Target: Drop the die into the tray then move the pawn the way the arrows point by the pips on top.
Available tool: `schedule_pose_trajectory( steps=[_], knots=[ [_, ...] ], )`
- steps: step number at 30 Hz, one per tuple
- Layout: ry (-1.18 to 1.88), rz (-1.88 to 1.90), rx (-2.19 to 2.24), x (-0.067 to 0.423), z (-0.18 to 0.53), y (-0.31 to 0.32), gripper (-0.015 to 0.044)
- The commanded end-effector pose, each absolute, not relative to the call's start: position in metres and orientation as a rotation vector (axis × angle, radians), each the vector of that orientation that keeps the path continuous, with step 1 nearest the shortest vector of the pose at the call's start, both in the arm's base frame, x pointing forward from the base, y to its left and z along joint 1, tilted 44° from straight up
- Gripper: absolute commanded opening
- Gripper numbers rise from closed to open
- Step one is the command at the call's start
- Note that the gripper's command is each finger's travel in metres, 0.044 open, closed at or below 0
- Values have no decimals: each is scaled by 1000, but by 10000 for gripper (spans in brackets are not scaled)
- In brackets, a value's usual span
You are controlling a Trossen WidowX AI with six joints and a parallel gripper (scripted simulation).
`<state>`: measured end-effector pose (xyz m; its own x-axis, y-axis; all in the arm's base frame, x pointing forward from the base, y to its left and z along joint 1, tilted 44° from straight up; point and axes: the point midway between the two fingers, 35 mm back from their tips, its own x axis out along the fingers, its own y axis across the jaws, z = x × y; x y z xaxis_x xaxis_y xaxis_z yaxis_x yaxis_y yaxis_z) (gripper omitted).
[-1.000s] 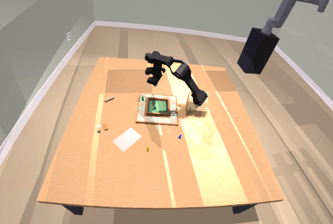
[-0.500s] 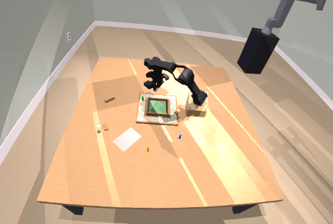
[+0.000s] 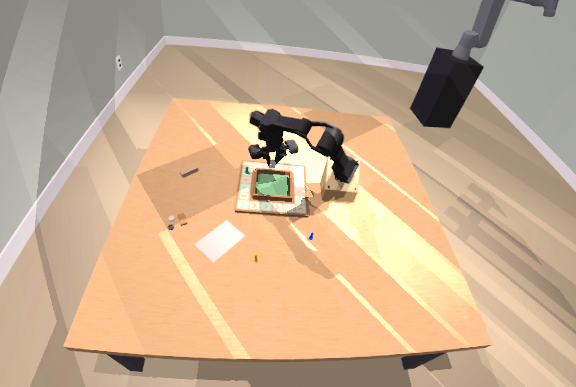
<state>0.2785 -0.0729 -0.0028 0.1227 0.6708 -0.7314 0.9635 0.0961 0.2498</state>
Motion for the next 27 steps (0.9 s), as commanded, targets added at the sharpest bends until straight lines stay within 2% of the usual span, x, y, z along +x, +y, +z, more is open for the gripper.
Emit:
schedule_pose_trajectory(
  steps=[1,13,27],
  knots=[
    [1611,-574,1727,277,4,-62,0],
    [1605,-766,1878,270,12,-41,0],
    [1443,-1132,1508,260,-2,-33,0]
  ],
)
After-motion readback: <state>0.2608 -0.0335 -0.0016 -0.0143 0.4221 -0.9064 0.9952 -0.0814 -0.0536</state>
